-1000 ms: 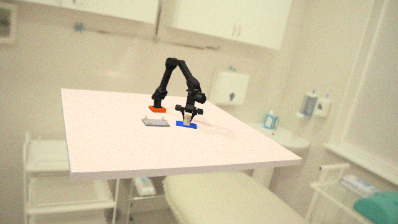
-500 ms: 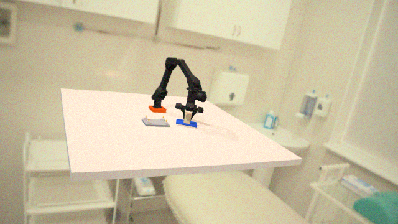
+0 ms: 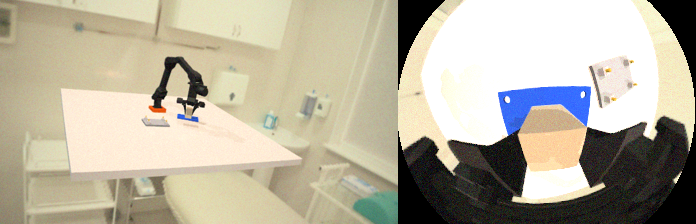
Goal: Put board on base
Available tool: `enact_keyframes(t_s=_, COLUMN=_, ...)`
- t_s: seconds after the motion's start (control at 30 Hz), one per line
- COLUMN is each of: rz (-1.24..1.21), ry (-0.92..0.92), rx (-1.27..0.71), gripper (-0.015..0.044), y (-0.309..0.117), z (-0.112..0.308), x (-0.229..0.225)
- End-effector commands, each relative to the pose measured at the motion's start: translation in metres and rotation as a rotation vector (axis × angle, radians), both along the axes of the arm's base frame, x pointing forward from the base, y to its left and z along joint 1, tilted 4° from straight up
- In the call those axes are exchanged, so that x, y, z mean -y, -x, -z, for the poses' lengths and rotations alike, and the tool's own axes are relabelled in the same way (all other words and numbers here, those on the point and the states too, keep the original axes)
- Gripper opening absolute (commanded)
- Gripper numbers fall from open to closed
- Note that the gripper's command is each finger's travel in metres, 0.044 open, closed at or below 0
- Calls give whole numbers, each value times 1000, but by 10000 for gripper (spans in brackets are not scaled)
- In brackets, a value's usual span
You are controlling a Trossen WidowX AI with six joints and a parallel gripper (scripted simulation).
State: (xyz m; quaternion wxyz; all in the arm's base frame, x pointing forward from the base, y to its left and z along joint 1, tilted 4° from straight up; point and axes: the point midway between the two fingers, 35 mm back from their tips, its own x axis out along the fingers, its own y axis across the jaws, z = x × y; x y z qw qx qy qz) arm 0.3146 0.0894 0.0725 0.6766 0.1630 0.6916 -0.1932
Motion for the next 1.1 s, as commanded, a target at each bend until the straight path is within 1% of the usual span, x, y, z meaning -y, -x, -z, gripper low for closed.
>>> enact_keyframes(t_s=0.0, rz=-2, ry=1, rx=7, gripper=0, y=-1, z=-13, x=0)
enact_keyframes(t_s=0.2, rz=-2, ry=1, rx=6, gripper=0, y=1, z=-28, x=0)
enact_keyframes(t_s=0.33, rz=-5, ry=1, rx=6, gripper=0, y=0, z=-30, x=1)
enact_keyframes(t_s=1.07, rz=-104, ry=2, rx=6, gripper=0, y=-5, z=-33, x=59)
